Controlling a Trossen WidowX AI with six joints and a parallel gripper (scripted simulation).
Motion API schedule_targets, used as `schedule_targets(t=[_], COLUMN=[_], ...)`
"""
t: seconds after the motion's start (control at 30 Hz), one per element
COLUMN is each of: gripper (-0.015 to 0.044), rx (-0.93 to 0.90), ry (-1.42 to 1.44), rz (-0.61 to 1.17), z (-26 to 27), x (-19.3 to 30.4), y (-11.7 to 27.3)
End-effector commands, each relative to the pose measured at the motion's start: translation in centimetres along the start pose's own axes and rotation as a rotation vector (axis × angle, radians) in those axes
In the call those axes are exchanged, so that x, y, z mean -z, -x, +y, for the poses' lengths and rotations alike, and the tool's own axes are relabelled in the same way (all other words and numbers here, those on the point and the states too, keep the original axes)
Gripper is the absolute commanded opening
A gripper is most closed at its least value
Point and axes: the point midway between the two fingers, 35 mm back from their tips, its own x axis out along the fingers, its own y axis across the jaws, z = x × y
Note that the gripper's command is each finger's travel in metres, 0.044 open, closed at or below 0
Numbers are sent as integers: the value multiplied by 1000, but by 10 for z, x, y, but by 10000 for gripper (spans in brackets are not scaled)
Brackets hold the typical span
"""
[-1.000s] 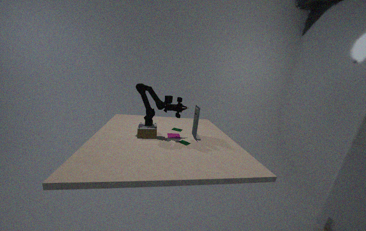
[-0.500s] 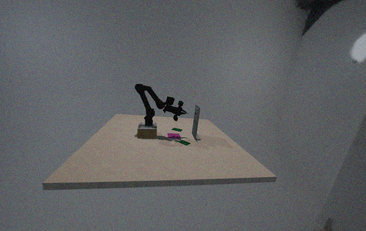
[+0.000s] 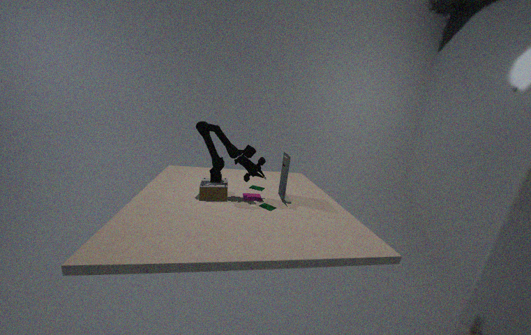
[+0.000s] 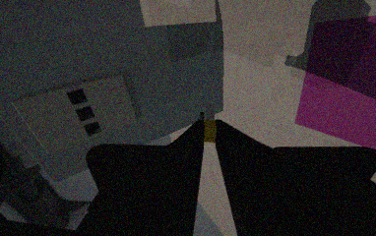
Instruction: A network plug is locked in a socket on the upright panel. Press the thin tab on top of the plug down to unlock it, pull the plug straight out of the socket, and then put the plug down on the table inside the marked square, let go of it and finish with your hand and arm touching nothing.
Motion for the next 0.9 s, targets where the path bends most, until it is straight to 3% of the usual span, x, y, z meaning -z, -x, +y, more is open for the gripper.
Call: schedule_targets(t=[0.0,0.33,0.87], gripper=[0,0,0], rx=[97,342,346], ry=[-7,19,20], rz=[-41,-147,-149], z=[-22,-74,-81], x=[-2,-8,-9], y=[0,10,3])
